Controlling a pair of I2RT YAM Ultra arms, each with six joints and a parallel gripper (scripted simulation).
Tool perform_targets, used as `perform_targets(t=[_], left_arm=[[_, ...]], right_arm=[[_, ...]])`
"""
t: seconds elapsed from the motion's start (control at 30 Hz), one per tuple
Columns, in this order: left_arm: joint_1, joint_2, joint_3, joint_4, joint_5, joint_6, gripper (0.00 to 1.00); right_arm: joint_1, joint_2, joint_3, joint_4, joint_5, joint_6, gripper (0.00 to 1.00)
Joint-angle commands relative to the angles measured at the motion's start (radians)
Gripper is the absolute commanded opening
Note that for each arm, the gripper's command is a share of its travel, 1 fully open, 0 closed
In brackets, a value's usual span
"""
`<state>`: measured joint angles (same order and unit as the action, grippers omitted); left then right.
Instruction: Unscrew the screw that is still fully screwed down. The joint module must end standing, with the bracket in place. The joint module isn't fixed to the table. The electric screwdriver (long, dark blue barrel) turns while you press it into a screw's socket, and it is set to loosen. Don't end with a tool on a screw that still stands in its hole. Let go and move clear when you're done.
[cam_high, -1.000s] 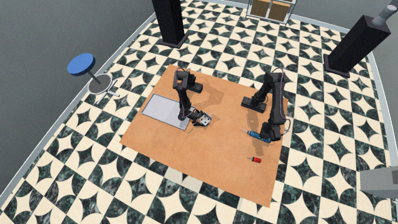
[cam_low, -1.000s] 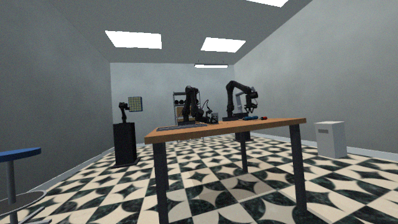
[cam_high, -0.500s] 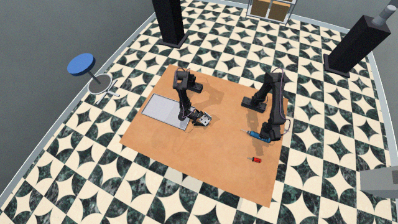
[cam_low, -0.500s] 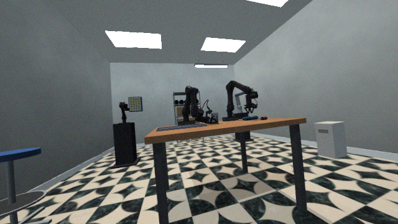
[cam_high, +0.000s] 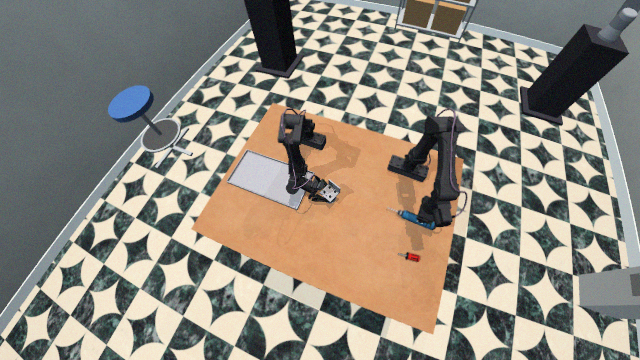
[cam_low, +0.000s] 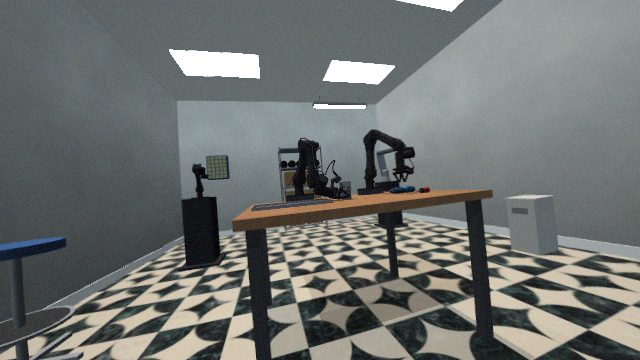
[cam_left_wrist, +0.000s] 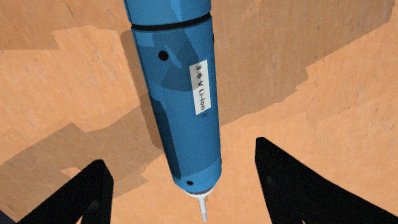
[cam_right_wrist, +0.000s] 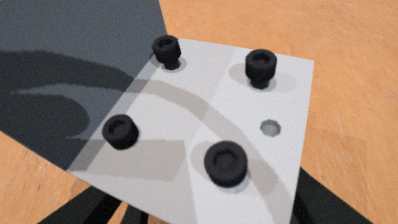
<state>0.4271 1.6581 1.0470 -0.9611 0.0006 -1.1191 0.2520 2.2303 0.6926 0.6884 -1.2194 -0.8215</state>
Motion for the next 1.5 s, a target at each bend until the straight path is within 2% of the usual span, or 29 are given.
perform_targets(t=[0.0, 1.47], left_arm=[[-0.014, -0.029, 0.030, 0.009, -0.015, 0.009, 0.65], [-0.014, -0.029, 0.030, 0.009, -0.015, 0.009, 0.65]], right_arm=[[0.002, -0.010, 0.009, -0.002, -0.007, 0.000, 0.63], [0.002, -0.010, 0.009, -0.002, -0.007, -0.001, 0.59]])
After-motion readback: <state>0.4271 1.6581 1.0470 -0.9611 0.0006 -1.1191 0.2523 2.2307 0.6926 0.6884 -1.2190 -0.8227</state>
